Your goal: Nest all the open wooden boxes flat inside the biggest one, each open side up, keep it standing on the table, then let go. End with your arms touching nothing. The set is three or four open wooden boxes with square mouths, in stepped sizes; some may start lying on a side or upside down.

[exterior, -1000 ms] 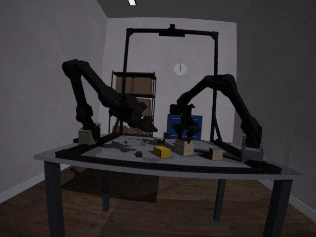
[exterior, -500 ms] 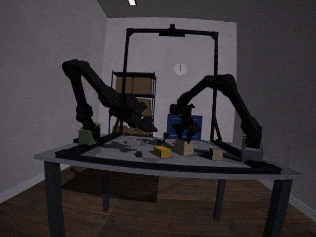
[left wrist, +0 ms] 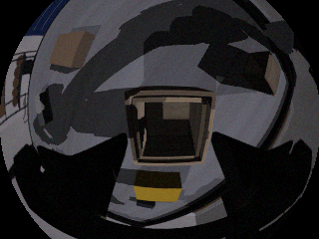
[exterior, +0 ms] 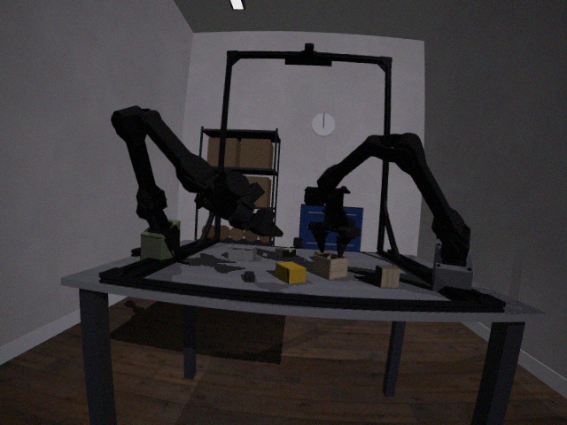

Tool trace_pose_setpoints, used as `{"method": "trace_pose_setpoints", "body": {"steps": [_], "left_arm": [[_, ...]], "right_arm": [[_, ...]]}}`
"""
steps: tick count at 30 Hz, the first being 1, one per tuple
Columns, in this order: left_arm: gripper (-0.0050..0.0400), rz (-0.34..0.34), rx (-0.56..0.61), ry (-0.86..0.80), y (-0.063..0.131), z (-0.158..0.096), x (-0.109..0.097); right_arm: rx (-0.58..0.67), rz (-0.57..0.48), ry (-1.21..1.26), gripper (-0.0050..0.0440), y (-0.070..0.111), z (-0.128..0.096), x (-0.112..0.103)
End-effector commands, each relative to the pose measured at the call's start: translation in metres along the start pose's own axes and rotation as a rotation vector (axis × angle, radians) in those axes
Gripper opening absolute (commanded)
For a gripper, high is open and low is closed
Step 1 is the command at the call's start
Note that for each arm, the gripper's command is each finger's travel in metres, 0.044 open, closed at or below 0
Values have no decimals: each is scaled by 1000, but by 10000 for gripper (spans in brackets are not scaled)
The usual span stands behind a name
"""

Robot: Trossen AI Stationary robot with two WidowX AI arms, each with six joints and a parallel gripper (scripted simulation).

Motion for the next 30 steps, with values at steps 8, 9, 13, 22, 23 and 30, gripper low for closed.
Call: {"method": "trace_pose_setpoints", "body": {"steps": [8,9,13,22,23,30], "left_arm": [[400,0,0,0,0,0,0],[400,0,0,0,0,0,0],[400,0,0,139,4,0,0],[400,0,0,602,18,1,1],[400,0,0,655,19,1,1],[400,0,1,1022,29,1,1]], "right_arm": [[-3,-1,4,400,0,0,0],[-3,-1,4,400,0,0,0],[-3,-1,4,400,0,0,0],[-3,-1,4,400,0,0,0],[-3,-1,4,400,0,0,0],[-3,-1,4,400,0,0,0]]}}
Point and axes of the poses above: on each arm, the point midway between the two fingers, 35 mm back from their tips, its own y axis back along the fingers, its own x axis across the jaws, z = x × y, the point moved 7 cm from there along y, back along the fingers, and after that the axes turned 7 degrees about y, right-handed, at the moved point
